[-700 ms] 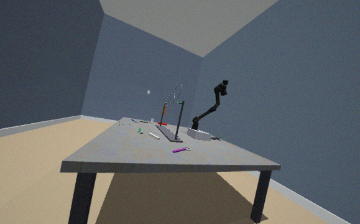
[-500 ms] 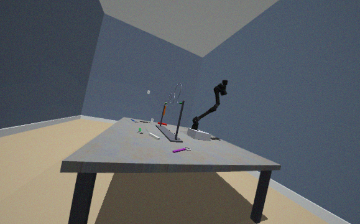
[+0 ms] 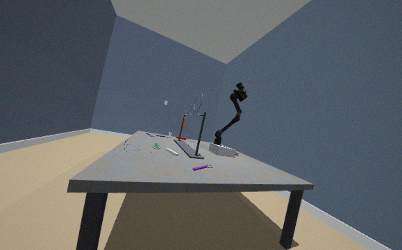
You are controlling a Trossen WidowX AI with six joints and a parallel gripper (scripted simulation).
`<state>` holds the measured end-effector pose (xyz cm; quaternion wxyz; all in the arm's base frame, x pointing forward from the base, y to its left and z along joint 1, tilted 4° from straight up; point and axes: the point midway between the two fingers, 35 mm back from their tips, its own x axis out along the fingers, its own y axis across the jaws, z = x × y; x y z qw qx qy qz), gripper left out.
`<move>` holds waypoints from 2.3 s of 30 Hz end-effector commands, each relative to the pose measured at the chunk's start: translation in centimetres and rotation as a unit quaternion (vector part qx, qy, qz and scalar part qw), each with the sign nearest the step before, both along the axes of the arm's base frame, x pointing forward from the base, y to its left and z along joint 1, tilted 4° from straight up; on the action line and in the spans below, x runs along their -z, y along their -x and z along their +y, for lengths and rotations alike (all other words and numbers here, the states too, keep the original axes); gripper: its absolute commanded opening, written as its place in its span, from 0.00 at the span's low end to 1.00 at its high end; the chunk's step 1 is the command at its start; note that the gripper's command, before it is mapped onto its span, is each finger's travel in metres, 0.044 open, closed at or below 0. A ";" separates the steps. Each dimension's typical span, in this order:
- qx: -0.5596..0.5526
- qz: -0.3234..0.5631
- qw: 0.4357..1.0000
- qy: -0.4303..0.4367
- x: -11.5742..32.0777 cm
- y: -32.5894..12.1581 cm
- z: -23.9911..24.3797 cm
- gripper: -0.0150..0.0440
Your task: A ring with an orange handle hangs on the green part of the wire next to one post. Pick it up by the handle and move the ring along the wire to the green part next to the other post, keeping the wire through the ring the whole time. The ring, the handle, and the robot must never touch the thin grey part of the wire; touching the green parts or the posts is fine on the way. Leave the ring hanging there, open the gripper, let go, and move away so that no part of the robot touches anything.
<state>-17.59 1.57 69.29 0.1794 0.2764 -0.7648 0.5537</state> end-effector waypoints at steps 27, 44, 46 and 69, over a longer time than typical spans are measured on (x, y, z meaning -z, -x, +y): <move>0.542 0.545 0.609 -0.198 8.1 -34.1 -25.6 0.53; 0.647 0.720 0.245 -0.055 33.7 -41.7 -38.7 0.53; 0.646 0.732 0.213 -0.029 37.1 -41.7 -39.2 0.53; 0.573 0.777 0.110 0.237 64.0 -35.9 -29.6 0.53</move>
